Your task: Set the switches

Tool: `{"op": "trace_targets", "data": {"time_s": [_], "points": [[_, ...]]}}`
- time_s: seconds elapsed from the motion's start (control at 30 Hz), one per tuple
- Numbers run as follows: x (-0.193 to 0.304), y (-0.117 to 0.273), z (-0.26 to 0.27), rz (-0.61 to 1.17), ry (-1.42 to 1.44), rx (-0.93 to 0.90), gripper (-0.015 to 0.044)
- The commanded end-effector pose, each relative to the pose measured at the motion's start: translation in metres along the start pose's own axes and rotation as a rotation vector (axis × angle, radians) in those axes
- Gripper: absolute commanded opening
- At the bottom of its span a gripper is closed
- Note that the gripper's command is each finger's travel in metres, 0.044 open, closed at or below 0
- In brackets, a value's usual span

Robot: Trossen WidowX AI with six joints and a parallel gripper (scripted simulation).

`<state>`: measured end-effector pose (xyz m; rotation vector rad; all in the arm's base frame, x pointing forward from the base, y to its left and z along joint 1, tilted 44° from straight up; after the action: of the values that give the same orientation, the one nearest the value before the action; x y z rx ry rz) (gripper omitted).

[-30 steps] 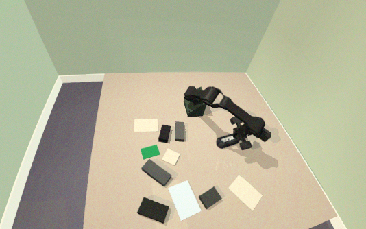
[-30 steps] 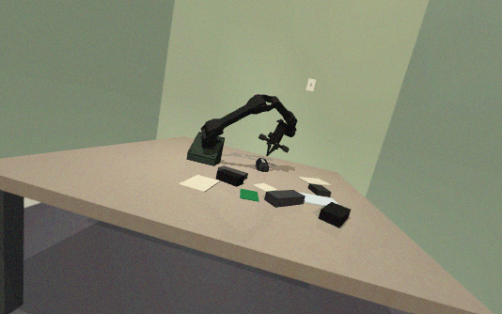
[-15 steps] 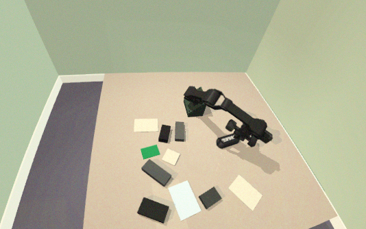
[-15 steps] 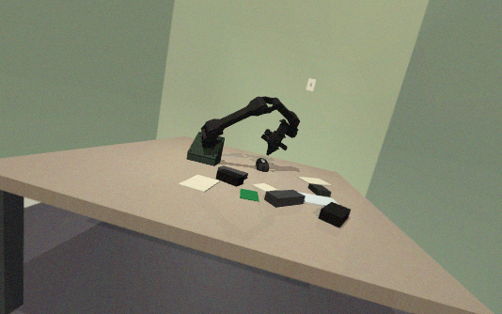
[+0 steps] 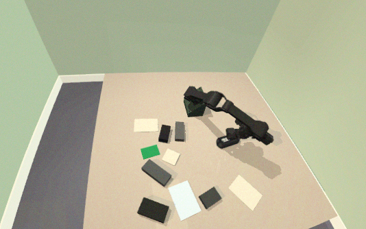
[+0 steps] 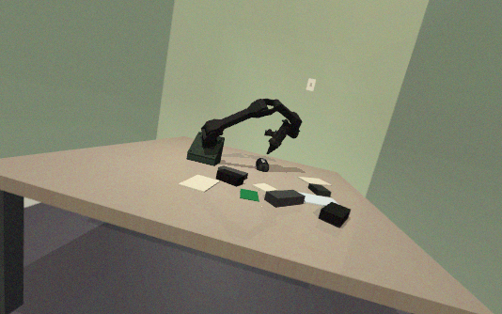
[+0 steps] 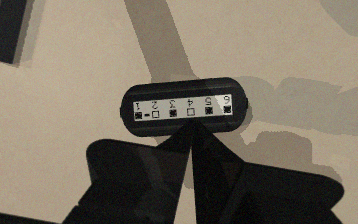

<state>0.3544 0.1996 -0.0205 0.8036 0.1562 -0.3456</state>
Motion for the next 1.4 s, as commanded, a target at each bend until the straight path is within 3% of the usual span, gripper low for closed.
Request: {"op": "trace_targets", "data": {"time_s": [0.0,0.6,0.73,1.17,1.37], "points": [[0.001,0.000,0.000,-0.016,0.086,0.004,0.0000],[0.001,0.000,0.000,-0.016,0.086,0.004,0.0000],[-0.001,0.000,-0.002,-0.006,-0.025,0.002,0.0105],[-0.014,-0.004,-0.013,0.074,-0.994,0.040,0.0440],[-0.021,-0.006,-0.018,0.098,-1.440,0.087,0.0440]]}}
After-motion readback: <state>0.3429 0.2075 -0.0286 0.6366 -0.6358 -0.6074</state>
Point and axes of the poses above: the point midway between the two fingers, 35 mm back from their tips, its own y axis back along the fingers, its own z axis across the jaws, x = y × z, the point moved 10 cm from there along y, back along the fingers, and after that the axes turned 5 degrees about y, right-handed, at the moved point
